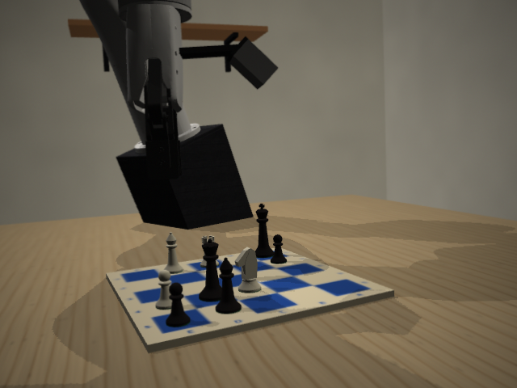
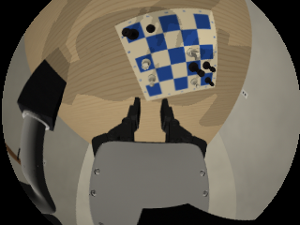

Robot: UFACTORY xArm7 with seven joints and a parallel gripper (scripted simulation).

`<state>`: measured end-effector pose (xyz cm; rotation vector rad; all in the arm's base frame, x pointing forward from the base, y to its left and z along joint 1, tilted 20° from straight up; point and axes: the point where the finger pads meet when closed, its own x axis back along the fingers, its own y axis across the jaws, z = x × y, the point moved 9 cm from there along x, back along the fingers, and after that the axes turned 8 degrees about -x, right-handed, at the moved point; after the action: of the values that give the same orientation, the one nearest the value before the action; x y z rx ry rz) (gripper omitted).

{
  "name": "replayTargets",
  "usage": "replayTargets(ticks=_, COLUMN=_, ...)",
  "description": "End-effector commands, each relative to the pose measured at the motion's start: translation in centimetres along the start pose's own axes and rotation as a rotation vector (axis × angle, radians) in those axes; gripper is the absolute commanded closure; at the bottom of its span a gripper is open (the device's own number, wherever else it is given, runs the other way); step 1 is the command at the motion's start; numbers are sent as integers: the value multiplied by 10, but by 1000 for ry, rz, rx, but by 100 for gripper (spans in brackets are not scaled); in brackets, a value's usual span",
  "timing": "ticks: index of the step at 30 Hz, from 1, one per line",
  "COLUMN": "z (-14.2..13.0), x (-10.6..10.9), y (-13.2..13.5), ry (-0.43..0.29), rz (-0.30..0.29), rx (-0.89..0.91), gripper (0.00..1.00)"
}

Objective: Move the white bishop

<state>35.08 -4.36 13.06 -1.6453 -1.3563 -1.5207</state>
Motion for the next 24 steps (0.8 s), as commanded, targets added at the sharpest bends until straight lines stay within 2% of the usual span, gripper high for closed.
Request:
replayTargets(ticks=1, z=1, x=1, y=1, ry=2, rz=-3, rx=0, gripper=63)
replayTargets(ticks=24, z=1, x=-7, y=1, ry=1, rz=-4, rx=0, gripper=63)
